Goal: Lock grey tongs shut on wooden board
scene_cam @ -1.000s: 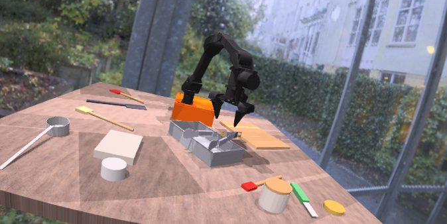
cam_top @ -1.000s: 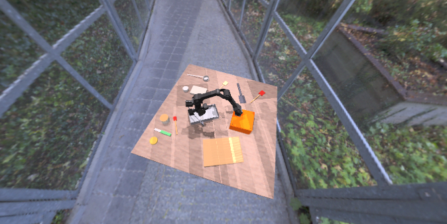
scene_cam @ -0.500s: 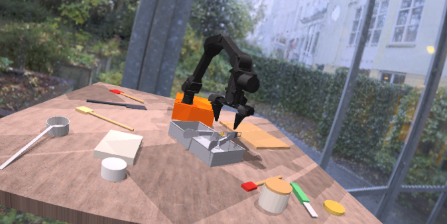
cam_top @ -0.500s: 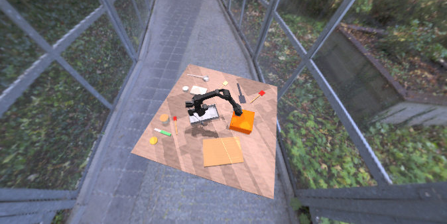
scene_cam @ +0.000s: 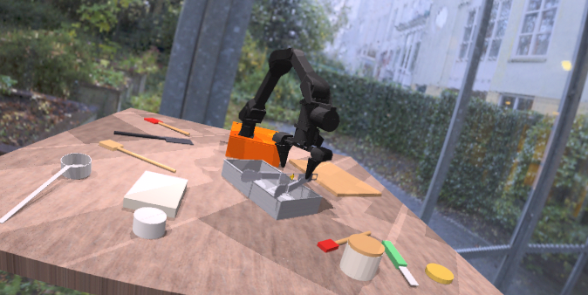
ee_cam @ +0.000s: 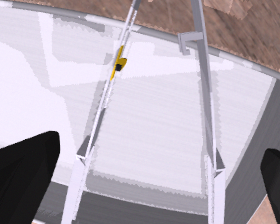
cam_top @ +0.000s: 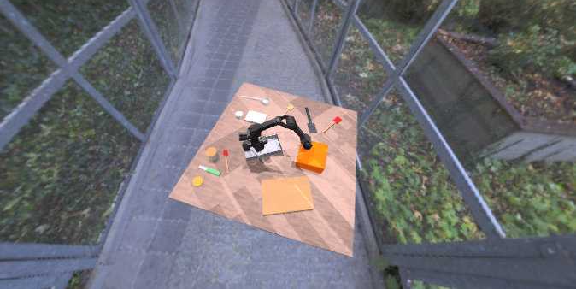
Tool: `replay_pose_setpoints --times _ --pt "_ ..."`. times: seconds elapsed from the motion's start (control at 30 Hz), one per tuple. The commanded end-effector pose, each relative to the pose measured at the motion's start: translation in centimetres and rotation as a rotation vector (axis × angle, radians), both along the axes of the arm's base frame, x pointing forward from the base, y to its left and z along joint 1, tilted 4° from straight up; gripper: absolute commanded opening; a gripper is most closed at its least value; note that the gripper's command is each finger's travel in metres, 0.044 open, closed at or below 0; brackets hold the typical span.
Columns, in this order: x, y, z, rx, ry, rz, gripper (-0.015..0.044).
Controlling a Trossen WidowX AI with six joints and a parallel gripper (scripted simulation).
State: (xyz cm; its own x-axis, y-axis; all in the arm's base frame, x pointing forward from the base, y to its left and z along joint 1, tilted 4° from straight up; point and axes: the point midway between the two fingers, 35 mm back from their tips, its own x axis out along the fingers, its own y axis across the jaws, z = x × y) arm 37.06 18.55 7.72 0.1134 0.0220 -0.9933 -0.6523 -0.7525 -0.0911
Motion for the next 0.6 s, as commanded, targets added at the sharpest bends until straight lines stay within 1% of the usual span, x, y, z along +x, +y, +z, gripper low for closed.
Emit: replay_pose_setpoints --times 0.0,0.57 --pt "0.0 0.0 -0.9 -0.003 0.003 0.003 0.044" --pt "0.3 0.0 -3.7 -0.003 0.003 0.003 0.044"
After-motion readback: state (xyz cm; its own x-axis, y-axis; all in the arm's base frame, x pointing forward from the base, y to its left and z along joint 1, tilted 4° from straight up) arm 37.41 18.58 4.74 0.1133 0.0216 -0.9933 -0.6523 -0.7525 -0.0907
